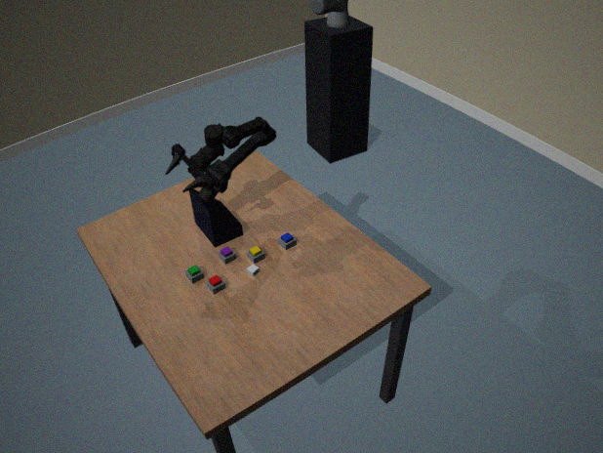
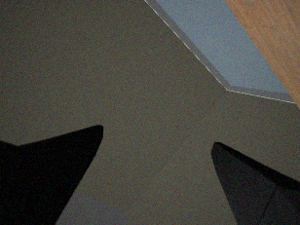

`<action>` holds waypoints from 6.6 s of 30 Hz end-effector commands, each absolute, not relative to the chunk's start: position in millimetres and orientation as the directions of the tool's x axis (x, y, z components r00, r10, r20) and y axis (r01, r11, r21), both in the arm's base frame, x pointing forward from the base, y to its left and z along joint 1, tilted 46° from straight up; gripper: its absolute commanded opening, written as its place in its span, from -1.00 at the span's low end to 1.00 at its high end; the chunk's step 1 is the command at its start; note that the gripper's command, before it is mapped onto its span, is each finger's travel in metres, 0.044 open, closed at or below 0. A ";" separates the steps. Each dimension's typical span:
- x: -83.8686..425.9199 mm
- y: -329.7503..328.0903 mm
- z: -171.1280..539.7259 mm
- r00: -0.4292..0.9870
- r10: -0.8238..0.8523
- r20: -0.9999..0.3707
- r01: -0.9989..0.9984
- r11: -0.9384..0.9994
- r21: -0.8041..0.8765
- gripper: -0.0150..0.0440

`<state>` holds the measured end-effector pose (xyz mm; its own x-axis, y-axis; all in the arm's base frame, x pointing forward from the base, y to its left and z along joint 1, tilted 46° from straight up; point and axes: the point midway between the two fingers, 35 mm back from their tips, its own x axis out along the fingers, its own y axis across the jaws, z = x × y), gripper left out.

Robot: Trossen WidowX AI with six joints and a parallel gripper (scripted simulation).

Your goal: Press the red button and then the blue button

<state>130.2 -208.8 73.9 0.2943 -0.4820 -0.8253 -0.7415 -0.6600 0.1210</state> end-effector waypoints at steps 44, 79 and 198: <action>303.1 -80.9 -53.5 -0.011 0.646 -0.763 0.134 0.757 0.639 0.86; 305.5 -18.6 -113.3 -0.060 0.712 -0.699 -0.143 0.687 0.712 -0.42; 232.4 220.2 98.7 -0.064 0.724 -0.687 -0.139 0.675 0.724 -0.42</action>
